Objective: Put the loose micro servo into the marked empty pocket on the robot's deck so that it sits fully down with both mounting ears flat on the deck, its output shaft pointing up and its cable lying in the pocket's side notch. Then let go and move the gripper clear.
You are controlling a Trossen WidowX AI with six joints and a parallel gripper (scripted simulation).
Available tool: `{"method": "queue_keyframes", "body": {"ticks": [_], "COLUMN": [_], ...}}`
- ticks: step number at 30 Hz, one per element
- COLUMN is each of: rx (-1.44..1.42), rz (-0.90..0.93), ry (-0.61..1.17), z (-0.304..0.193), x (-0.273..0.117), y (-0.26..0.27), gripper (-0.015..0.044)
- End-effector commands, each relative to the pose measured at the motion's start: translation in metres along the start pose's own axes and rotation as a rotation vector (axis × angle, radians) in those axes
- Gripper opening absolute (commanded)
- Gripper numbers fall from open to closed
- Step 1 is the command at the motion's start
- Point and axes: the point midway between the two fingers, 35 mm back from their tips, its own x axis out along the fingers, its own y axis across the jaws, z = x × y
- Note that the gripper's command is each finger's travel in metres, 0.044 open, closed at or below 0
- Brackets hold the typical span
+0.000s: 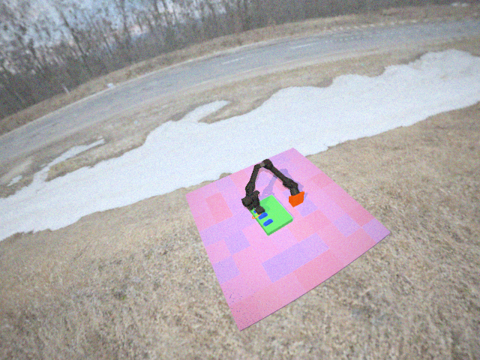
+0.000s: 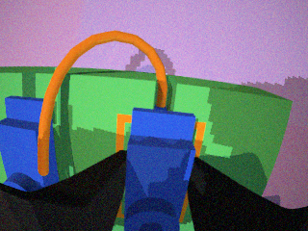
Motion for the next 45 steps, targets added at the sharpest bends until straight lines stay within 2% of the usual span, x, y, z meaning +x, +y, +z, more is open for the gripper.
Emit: {"method": "queue_keyframes", "body": {"ticks": [1,4,7,10,15,19,25,32,38,45], "rx": [-0.005,-0.005,-0.005,-0.006,-0.006,-0.013,-0.013,-0.026,-0.127,-0.131], "rz": [-0.002,-0.002,-0.002,-0.001,-0.001,0.002,0.004,0.001,-0.014,-0.015], "ry": [-0.002,-0.002,-0.002,-0.002,-0.002,-0.007,0.002,0.004,0.006,0.006], "z": [0.000,0.000,0.000,-0.003,-0.003,-0.024,-0.100,-0.108,-0.102,-0.101], "x": [0.000,0.000,-0.007,-0.032,-0.035,-0.051,-0.095,-0.103,-0.138,-0.140], "y": [0.000,0.000,0.000,0.000,0.000,0.003,0.002,0.002,0.005,0.005], "gripper": [0.0105,0.0184,0.0187,0.0187,0.0187,0.0293,0.0440,0.0440,0.0440,0.0440]}}
